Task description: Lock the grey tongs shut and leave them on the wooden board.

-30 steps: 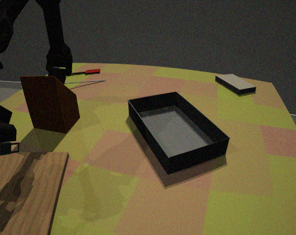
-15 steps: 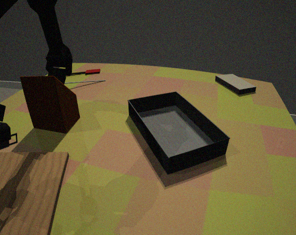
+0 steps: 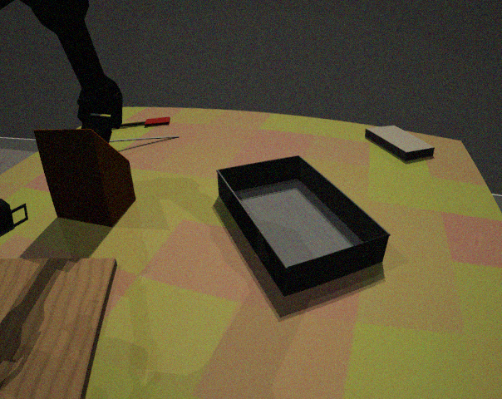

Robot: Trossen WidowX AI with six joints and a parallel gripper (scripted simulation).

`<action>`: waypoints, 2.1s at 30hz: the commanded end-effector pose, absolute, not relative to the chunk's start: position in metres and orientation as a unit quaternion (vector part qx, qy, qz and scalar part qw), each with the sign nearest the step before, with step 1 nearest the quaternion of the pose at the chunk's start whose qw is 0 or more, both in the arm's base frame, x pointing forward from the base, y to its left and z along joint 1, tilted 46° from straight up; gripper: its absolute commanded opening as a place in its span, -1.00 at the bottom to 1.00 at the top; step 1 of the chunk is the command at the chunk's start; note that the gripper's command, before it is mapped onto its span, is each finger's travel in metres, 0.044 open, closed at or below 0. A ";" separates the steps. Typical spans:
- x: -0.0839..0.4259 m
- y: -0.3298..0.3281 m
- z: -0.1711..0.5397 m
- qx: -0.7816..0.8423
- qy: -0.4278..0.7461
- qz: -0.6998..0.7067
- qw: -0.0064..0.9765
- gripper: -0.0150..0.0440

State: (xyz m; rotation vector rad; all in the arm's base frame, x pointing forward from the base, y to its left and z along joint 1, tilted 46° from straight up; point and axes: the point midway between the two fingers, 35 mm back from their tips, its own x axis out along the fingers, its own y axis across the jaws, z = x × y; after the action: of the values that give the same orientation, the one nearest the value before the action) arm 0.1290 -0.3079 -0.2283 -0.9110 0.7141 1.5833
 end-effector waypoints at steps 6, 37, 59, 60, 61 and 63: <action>0.130 -0.310 -0.217 -0.353 0.270 0.686 0.576 -1.00; 0.128 -0.299 -0.219 -0.323 0.243 0.698 0.591 -1.00; 0.126 -0.276 -0.248 -0.332 0.249 0.694 0.588 -1.00; 0.126 -0.275 -0.249 -0.332 0.249 0.694 0.588 -1.00; 0.126 -0.274 -0.250 -0.333 0.250 0.694 0.588 -1.00; 0.125 -0.272 -0.252 -0.334 0.250 0.693 0.588 -1.00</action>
State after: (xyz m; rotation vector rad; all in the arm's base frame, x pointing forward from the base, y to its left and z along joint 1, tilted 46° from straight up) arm 0.1249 -0.2755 -0.2483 -0.7731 0.5801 1.6241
